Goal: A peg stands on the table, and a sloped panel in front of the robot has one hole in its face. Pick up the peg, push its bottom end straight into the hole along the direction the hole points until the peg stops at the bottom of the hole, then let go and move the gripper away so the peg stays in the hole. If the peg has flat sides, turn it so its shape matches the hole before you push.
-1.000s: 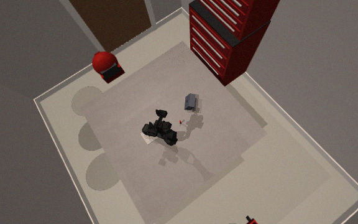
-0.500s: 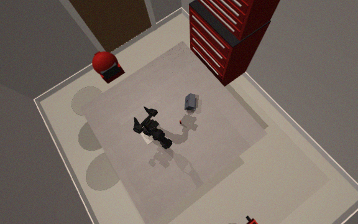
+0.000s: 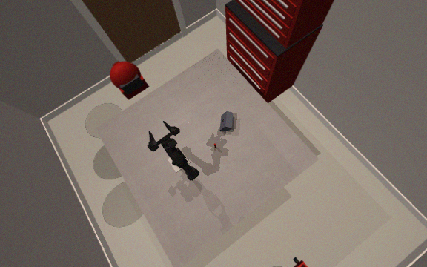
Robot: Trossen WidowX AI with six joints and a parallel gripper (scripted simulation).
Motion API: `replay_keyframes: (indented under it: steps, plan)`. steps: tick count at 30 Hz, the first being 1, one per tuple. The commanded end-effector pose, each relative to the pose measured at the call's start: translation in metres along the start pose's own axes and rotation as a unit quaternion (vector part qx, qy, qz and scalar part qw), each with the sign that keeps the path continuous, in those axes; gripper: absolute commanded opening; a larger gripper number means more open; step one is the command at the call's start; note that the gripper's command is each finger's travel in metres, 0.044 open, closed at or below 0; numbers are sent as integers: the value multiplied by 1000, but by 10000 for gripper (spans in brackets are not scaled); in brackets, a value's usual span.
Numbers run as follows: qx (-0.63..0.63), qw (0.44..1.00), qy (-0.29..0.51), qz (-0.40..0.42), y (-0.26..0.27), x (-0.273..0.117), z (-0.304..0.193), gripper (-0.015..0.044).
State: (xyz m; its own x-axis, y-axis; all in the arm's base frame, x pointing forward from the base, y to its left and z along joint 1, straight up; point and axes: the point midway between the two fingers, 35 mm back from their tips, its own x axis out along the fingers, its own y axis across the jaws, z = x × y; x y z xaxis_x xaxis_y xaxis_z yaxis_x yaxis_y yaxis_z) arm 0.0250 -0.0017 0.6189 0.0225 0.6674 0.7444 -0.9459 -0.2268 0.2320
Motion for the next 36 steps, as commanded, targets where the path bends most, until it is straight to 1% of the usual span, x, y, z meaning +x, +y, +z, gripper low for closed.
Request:
replay_keyframes:
  steps: [1, 17, 36]
  plan:
    - [-18, 999, 26, -21, -3, 10, -20, 440]
    - [-88, 984, 113, -108, -28, 39, -85, 440]
    - [-141, 942, 198, -231, -90, 54, -144, 440]
